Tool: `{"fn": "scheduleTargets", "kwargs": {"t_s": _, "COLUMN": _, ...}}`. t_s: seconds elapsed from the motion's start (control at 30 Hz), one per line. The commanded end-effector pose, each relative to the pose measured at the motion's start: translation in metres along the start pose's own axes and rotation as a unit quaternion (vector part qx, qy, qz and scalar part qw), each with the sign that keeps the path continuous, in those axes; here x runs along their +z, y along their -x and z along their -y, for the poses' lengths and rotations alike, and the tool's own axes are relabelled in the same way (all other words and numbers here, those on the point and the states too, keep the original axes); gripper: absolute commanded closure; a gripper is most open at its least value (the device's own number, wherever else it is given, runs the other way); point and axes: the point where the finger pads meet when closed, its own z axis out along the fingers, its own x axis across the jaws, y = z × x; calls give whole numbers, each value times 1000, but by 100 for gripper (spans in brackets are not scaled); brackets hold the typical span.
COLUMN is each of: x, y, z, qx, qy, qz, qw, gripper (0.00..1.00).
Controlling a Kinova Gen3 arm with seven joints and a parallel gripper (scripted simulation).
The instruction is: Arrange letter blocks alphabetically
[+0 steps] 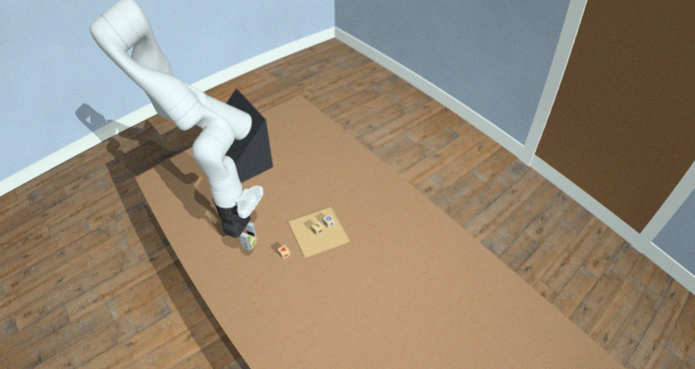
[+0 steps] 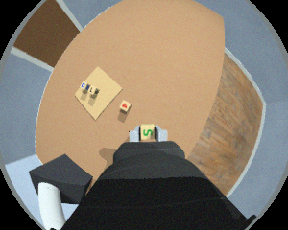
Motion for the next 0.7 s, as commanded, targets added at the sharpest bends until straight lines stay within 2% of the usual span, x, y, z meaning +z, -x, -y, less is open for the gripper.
{"fn": "scheduleTargets", "kwargs": {"t_s": 0.0, "x": 0, "y": 7, "z": 11, "qx": -48, "qy": 3, "qz": -2, "qw": 999, "gripper": 51}}
{"fn": "scheduleTargets", "kwargs": {"t_s": 0.2, "x": -1, "y": 36, "z": 38, "qx": -171, "qy": 2, "qz": -3, "qw": 985, "gripper": 51}}
{"fn": "scheduleTargets", "kwargs": {"t_s": 0.3, "x": -1, "y": 41, "z": 43, "qx": -195, "qy": 2, "qz": -3, "qw": 981, "gripper": 51}}
{"fn": "scheduleTargets", "kwargs": {"t_s": 0.5, "x": -1, "y": 77, "z": 66, "qx": -321, "qy": 3, "qz": -2, "qw": 947, "gripper": 51}}
{"fn": "scheduleTargets", "kwargs": {"t_s": 0.67, "x": -1, "y": 105, "z": 81, "qx": -416, "qy": 3, "qz": 0, "qw": 910, "gripper": 51}}
